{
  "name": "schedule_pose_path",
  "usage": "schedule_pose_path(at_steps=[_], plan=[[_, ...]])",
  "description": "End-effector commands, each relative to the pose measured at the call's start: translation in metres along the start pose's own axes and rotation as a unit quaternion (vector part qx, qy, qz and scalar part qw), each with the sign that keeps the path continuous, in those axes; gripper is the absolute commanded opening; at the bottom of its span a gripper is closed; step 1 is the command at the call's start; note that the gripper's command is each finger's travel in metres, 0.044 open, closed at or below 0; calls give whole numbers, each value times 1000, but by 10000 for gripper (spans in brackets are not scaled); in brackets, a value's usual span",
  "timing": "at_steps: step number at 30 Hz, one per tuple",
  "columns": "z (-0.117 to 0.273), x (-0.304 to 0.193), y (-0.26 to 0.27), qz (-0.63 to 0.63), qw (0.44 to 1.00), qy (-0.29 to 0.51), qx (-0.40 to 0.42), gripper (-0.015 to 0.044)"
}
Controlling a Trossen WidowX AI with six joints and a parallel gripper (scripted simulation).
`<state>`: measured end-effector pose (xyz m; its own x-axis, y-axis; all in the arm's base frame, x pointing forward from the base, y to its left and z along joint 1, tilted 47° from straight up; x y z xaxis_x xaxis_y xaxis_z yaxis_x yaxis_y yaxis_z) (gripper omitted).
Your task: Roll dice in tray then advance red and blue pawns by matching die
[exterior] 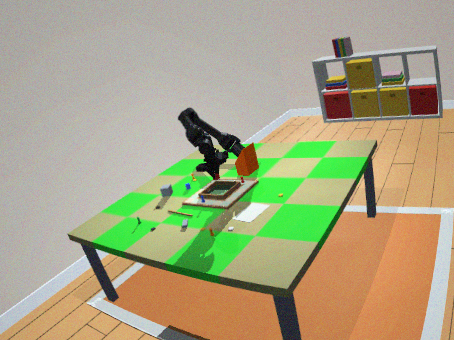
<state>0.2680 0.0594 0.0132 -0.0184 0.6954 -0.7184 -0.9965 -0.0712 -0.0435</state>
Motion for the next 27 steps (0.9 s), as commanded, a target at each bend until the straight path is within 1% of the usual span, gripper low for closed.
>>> schedule_pose_path(at_steps=[1, 7, 13, 19, 24, 27], plan=[[-5, 0, 3, 5, 999, -30, 21, 0], [-11, -1, 7, 6, 991, -121, 59, 0], [-16, 0, 10, 6, 973, -216, 76, 0], [-18, -1, 11, 6, 948, -310, 70, 0], [-19, -2, 11, 5, 922, -384, 47, 0], [-19, -3, 11, 4, 914, -404, 38, 0]])
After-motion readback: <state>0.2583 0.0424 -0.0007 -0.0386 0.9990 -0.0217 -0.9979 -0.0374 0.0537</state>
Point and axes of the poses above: the point midway between the two fingers, 35 mm back from their tips, its own z axis back along the fingers, its own y axis across the jaws, x = y × z, the point moved 1 cm from there along z, back along the fingers, and after that the axes turned 5 degrees about -z, right-handed, at the moved point
